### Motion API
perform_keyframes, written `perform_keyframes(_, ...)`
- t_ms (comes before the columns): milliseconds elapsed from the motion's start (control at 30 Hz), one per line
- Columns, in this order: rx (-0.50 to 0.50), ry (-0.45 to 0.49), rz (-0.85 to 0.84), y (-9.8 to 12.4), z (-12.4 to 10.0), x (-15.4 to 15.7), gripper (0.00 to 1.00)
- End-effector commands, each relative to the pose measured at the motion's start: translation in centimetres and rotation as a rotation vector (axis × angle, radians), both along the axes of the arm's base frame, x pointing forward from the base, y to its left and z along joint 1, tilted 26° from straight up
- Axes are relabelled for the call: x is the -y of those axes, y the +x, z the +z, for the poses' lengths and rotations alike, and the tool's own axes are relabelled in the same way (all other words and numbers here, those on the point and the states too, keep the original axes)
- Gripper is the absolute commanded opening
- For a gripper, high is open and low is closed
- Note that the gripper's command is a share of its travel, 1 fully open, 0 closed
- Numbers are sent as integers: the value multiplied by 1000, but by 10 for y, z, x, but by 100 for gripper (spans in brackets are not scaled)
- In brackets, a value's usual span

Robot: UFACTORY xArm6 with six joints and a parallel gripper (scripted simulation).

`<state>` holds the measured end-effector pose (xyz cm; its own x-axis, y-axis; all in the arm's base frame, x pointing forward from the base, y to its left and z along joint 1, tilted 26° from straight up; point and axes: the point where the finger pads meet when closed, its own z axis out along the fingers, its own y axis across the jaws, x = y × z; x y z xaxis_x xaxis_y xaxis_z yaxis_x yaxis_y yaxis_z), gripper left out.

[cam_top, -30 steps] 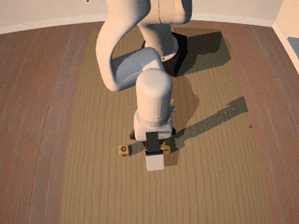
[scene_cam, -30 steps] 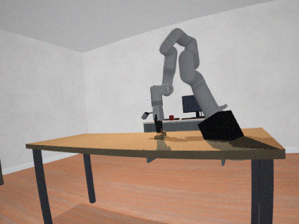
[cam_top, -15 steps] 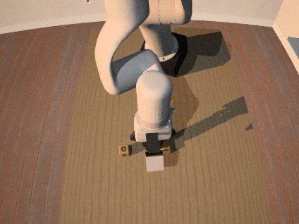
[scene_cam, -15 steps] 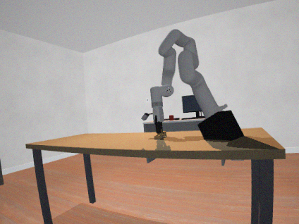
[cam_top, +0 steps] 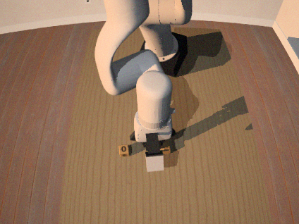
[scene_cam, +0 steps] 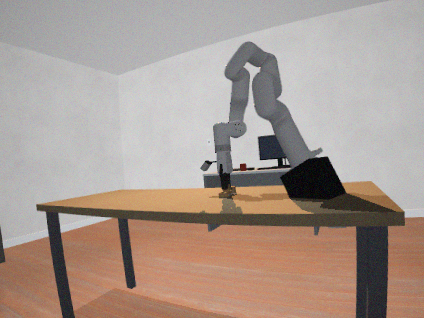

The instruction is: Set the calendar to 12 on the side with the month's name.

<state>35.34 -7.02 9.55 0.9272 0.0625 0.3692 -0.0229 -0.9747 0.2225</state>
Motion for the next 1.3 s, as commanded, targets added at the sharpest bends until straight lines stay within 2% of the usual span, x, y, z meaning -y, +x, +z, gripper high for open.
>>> perform_keyframes(0,3,0,0,1,1,0,27)
perform_keyframes(1267,3,0,0,4,-7,2,27)
